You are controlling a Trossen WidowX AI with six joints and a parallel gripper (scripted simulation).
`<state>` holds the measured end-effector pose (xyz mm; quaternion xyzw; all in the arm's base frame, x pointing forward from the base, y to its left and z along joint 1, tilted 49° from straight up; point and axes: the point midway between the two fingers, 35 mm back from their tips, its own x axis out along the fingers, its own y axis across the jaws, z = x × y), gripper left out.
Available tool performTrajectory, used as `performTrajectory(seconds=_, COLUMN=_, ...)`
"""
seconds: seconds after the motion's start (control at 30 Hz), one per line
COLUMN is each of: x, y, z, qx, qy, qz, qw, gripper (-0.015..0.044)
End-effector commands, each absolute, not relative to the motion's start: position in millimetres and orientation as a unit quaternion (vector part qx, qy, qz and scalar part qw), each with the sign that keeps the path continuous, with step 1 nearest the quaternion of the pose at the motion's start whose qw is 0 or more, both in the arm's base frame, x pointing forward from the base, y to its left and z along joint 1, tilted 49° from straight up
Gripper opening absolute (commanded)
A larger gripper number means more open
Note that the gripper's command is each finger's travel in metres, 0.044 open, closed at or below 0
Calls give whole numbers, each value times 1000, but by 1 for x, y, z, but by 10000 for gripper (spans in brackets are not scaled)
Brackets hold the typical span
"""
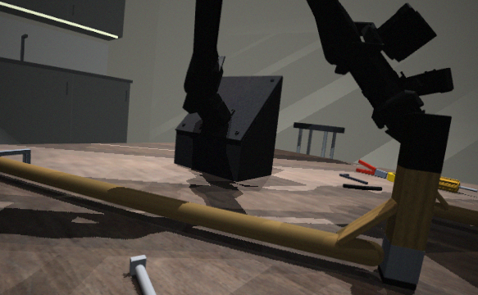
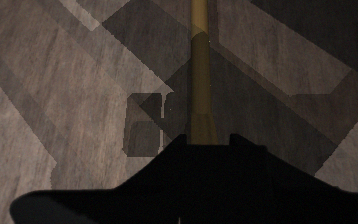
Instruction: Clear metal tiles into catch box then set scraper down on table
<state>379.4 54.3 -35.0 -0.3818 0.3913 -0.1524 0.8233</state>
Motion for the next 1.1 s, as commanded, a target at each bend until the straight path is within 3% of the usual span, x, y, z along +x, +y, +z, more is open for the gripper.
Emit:
performTrajectory(seconds=0.0, x=376, y=55, z=-28, qx=-378, qy=383, qz=-155, qw=829, gripper=0)
performTrajectory(seconds=1.07, x=348, y=40, z=-18, qx=-379, qy=382, qz=-155, qw=828, gripper=0)
